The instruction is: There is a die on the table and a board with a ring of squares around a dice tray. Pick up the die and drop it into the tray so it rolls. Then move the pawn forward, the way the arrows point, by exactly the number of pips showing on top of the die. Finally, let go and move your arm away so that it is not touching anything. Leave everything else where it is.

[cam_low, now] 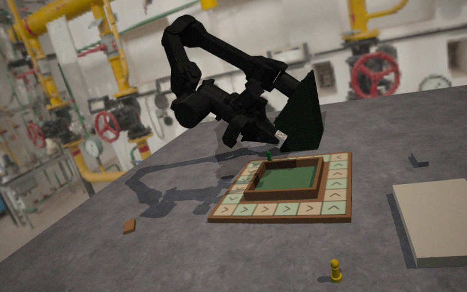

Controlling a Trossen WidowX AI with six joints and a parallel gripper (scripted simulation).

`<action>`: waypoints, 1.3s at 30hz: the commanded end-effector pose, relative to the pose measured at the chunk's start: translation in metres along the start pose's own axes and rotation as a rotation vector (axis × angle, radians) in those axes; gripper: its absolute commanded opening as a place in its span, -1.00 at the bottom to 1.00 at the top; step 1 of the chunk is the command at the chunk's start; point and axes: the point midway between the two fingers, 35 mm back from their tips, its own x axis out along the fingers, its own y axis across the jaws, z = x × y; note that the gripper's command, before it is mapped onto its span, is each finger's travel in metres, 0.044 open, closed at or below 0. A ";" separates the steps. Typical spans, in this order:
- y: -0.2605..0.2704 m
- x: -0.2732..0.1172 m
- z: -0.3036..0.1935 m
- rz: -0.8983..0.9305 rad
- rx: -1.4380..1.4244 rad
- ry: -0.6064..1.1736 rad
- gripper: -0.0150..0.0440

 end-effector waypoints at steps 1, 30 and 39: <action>0.000 0.000 0.000 0.000 0.000 0.000 -0.40; -0.001 0.017 0.018 -0.008 -0.003 0.841 1.00; 0.026 0.004 -0.001 -0.166 0.466 0.761 0.47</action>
